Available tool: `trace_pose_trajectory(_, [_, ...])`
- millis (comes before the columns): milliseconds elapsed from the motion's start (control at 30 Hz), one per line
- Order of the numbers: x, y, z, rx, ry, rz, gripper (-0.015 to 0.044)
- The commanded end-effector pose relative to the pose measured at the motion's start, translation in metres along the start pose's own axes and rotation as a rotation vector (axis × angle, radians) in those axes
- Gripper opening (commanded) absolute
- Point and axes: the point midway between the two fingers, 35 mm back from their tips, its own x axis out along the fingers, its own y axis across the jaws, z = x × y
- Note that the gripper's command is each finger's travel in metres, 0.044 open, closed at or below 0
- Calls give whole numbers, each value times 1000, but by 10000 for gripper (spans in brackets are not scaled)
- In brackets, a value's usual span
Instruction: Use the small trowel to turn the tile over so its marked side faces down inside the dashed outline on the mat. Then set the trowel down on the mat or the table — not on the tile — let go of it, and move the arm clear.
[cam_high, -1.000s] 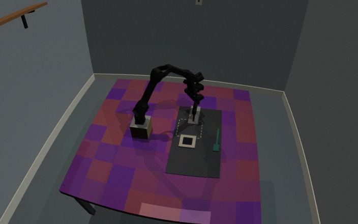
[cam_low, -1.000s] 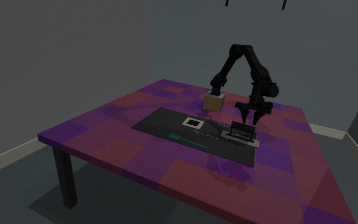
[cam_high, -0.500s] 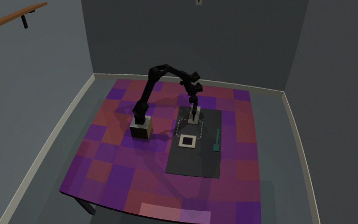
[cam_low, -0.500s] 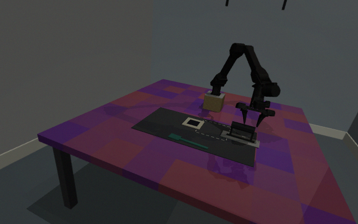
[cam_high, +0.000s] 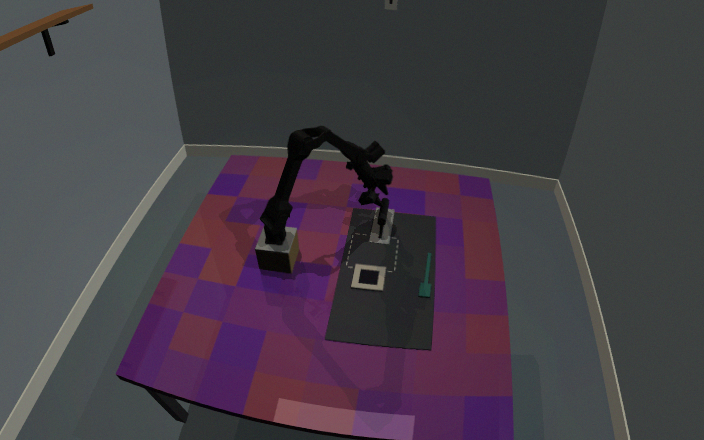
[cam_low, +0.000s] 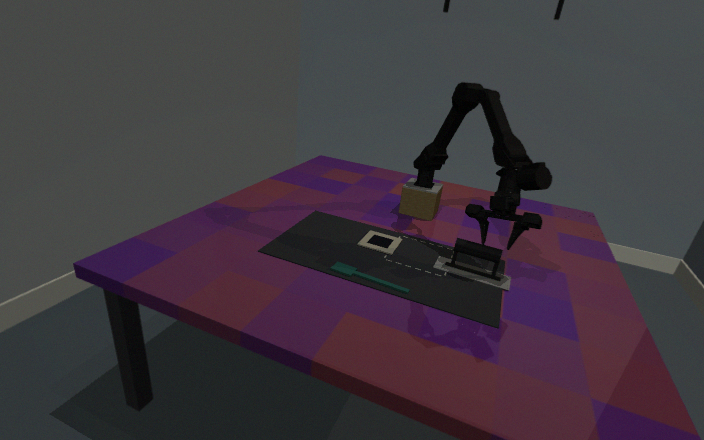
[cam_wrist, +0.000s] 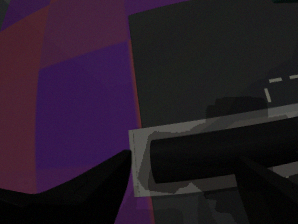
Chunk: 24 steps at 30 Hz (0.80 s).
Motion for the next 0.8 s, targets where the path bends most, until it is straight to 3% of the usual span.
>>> trace_pose_trajectory(0, [0, -3, -2, 111, -30, 5, 300])
trace_pose_trajectory(767, [1, -15, -16, 856, -181, 116, 300])
